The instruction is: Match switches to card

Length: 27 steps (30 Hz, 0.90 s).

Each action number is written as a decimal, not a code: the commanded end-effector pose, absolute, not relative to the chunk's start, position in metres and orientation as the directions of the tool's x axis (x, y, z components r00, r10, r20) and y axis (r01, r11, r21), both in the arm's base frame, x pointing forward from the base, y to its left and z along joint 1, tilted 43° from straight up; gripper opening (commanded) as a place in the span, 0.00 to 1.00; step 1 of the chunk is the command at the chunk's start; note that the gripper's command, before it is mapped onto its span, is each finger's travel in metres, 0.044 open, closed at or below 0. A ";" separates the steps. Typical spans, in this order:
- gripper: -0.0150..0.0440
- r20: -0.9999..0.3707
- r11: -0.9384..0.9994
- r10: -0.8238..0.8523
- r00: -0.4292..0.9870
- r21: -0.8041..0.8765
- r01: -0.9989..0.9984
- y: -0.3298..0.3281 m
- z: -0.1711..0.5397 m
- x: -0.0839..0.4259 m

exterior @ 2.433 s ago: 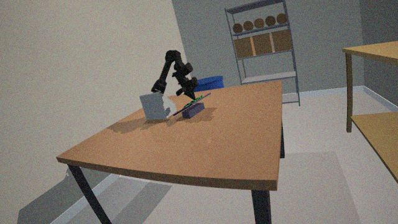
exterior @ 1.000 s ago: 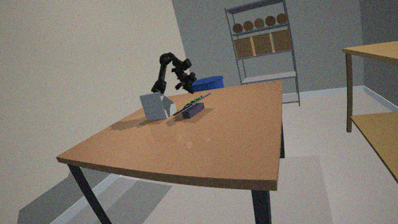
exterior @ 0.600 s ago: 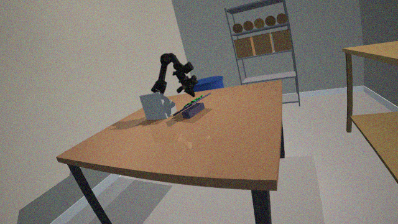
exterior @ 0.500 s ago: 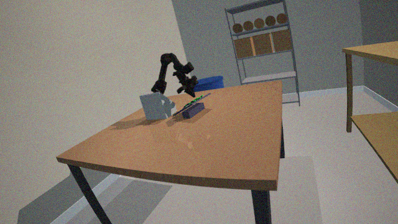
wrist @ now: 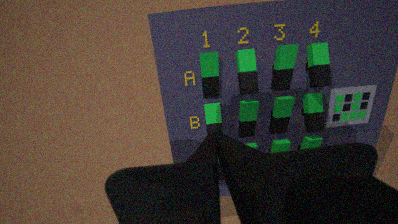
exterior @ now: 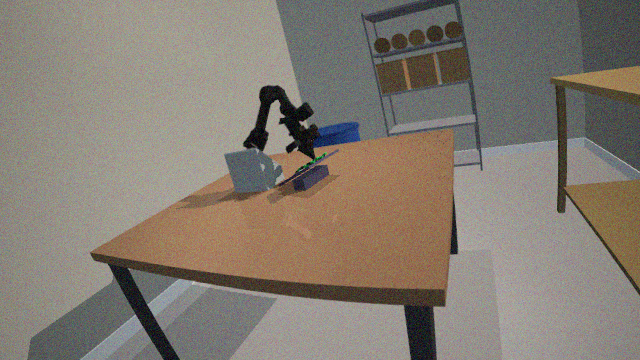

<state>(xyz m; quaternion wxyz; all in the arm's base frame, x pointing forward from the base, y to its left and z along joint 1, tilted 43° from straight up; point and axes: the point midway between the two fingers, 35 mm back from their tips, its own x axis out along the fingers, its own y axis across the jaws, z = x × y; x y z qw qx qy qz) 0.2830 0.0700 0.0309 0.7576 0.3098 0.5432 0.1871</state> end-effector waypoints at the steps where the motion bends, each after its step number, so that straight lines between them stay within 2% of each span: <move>1: 0.25 -0.710 0.741 0.615 0.342 0.669 0.058 0.069 0.030 0.284; 27: 0.25 -0.710 0.741 0.615 0.342 0.670 0.057 0.071 0.028 0.284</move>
